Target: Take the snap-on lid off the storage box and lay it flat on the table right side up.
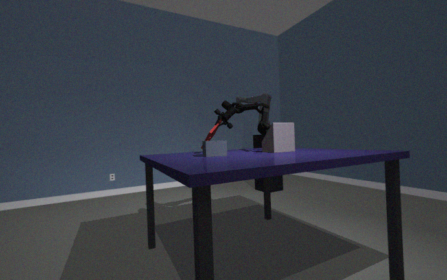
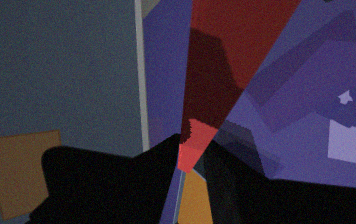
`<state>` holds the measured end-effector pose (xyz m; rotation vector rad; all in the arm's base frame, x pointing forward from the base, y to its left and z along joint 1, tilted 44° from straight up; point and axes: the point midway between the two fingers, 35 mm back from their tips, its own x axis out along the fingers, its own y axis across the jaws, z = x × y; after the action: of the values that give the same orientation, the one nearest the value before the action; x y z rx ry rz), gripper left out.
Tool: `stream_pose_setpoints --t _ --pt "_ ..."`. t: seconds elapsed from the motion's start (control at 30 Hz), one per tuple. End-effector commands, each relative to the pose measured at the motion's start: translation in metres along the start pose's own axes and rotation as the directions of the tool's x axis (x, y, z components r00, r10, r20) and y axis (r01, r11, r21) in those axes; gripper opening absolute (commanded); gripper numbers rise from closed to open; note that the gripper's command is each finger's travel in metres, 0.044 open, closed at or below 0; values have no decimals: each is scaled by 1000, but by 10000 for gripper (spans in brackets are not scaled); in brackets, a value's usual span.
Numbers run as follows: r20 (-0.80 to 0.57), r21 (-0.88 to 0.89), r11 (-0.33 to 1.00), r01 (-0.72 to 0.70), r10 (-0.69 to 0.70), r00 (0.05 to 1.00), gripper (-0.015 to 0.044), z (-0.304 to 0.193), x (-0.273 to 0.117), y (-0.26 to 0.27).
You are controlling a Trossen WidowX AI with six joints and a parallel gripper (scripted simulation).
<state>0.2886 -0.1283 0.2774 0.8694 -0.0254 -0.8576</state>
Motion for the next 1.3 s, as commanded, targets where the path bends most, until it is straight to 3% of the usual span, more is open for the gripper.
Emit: stream_pose_setpoints --t 0.0,1.27 --pt "-4 -4 1000 -8 8 1000 0 -1 2 -1" --pt "-2 -5 1000 -9 9 1000 0 0 21 -24"
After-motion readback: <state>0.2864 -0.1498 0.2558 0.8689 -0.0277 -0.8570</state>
